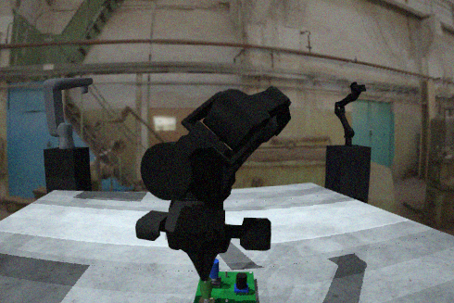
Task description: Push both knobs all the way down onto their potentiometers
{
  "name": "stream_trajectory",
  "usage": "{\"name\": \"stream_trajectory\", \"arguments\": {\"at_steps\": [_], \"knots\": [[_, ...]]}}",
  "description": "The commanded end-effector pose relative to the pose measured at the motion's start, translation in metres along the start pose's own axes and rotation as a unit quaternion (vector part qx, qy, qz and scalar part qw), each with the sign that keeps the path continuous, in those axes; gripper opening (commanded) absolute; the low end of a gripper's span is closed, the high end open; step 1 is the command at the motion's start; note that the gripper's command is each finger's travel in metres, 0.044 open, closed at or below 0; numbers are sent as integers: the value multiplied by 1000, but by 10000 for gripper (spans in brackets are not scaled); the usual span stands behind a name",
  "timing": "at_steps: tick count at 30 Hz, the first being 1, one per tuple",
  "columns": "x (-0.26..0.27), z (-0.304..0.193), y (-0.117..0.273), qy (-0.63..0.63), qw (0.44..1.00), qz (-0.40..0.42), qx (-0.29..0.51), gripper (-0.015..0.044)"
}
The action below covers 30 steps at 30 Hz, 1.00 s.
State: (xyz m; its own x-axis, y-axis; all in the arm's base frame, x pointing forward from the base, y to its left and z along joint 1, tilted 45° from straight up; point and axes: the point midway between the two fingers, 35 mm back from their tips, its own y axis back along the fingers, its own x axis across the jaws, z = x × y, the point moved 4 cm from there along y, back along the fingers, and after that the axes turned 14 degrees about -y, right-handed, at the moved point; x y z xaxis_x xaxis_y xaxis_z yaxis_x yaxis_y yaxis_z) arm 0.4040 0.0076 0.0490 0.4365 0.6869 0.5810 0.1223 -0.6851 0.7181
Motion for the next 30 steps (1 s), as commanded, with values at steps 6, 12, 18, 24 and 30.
{"name": "stream_trajectory", "arguments": {"at_steps": [6,12,18,24,30], "knots": [[2,0,-8,2,1000,0,3,0],[2,0,-8,2,1000,0,3,0],[2,0,-9,2,1000,0,3,0],[2,0,-11,2,1000,0,3,0],[2,0,-11,2,1000,0,3,0]]}}
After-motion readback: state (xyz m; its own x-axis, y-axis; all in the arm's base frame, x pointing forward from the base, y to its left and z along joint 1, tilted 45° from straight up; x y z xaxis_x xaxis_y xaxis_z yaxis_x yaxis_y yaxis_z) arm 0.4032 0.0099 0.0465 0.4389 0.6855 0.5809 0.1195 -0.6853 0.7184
